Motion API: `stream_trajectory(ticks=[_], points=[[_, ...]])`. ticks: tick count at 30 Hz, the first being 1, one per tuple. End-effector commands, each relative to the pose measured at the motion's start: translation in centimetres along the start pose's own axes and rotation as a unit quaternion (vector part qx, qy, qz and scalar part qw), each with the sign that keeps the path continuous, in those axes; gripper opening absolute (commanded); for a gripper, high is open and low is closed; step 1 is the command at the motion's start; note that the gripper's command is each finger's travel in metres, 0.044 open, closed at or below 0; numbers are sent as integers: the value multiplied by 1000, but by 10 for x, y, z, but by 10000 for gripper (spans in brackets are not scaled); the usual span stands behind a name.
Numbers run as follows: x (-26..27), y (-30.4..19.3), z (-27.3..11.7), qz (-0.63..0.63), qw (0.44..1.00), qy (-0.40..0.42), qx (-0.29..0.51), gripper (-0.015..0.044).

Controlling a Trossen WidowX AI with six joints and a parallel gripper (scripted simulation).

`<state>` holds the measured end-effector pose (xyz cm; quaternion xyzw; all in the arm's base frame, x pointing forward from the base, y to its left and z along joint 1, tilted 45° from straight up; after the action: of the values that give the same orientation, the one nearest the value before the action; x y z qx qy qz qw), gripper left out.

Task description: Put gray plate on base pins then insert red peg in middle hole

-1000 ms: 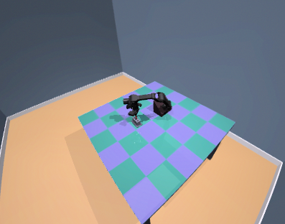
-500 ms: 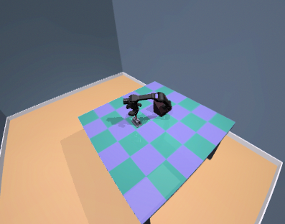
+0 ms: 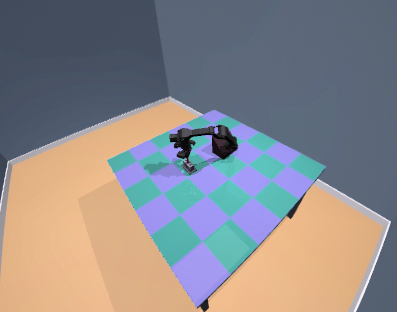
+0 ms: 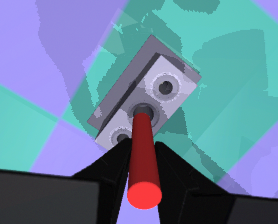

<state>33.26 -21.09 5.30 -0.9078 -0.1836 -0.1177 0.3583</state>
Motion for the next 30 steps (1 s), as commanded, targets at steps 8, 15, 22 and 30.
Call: stream_trajectory(ticks=[8, 15, 22, 30], points=[[-2, -1, 1, 2, 1000, -1, 3, 0], [-3, -2, 1, 2, 1000, -1, 3, 0], [-2, 2, 1, 2, 1000, -1, 3, 0], [-2, 0, 1, 2, 1000, -1, 3, 0]])
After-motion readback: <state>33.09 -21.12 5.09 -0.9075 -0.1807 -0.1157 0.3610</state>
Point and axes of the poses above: the point midway between the two fingers, 35 mm back from their tips, its own z axis out along the fingers, its own x axis across the jaws, y = z × x, the point moved 9 cm from there along -z, back along the fingers, and after that the axes turned 4 degrees about -z, right-handed, at the moved point
